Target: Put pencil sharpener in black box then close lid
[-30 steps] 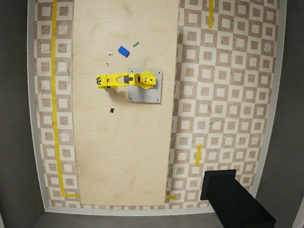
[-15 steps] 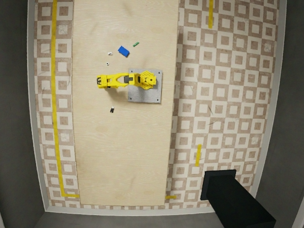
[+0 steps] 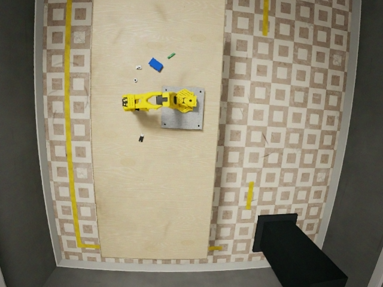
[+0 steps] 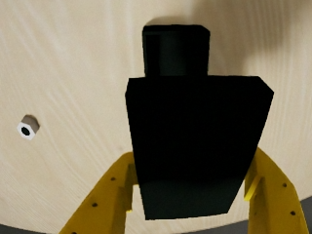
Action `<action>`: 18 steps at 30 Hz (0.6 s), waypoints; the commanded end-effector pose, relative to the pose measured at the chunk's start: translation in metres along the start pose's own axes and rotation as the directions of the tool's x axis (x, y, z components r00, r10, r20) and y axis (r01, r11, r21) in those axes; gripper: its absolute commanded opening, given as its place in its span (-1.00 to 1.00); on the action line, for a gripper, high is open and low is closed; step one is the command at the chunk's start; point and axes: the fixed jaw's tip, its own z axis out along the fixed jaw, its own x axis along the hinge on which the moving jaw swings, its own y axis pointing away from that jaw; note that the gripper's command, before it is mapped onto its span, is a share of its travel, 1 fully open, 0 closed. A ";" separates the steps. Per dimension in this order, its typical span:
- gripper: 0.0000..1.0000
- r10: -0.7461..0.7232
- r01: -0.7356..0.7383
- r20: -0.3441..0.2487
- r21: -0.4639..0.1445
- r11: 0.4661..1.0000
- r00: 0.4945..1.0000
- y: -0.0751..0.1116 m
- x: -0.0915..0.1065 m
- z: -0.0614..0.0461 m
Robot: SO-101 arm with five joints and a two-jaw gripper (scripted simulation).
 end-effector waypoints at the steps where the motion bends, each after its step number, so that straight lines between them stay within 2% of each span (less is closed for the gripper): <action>1: -0.59 -0.007 0.007 0.009 -0.001 1.000 1.000 -0.001 -0.003 0.002; 13: -0.59 -0.007 0.007 0.009 -0.001 1.000 1.000 -0.001 -0.004 0.003; 18: -0.59 -0.007 0.007 0.009 -0.001 1.000 1.000 -0.006 -0.011 0.002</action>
